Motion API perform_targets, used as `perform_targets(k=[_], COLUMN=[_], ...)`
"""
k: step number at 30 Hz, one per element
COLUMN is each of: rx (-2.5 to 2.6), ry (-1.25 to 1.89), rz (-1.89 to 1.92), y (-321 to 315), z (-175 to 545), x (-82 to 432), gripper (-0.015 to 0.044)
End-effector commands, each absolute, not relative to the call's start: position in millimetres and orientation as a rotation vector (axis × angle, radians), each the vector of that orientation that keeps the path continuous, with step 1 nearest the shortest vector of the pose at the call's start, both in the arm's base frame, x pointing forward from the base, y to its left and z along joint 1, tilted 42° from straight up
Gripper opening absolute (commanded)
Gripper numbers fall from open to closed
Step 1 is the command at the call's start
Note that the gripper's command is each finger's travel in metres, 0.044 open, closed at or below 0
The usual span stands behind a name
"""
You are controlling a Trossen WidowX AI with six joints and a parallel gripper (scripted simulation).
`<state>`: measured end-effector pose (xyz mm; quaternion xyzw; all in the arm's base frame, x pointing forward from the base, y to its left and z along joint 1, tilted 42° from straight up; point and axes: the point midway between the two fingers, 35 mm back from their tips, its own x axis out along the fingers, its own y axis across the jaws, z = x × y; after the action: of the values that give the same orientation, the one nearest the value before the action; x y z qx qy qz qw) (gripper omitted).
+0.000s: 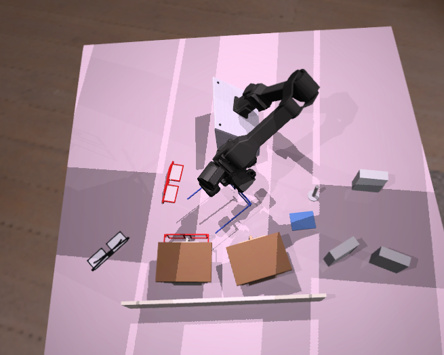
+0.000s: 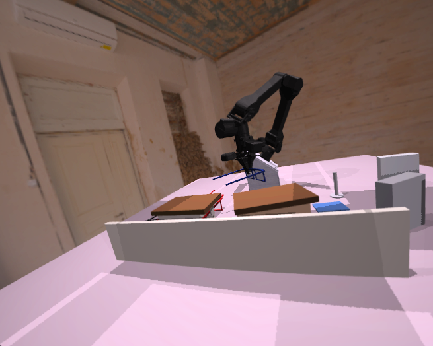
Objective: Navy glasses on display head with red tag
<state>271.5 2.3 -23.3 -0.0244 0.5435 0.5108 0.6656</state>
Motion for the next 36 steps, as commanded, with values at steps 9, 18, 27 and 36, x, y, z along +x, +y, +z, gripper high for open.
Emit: perform_targets(k=[9,18,27,36], rx=[-0.358,-0.587,-0.792,-0.909], ry=[0.988,0.776,0.567,0.387], rz=[1.376,1.53,1.65,1.624], y=[-4,-7,-10,-6], z=[-25,-27,-29,-36], x=[279,283,287,284], gripper=[0.0,0.0,0.0,0.0])
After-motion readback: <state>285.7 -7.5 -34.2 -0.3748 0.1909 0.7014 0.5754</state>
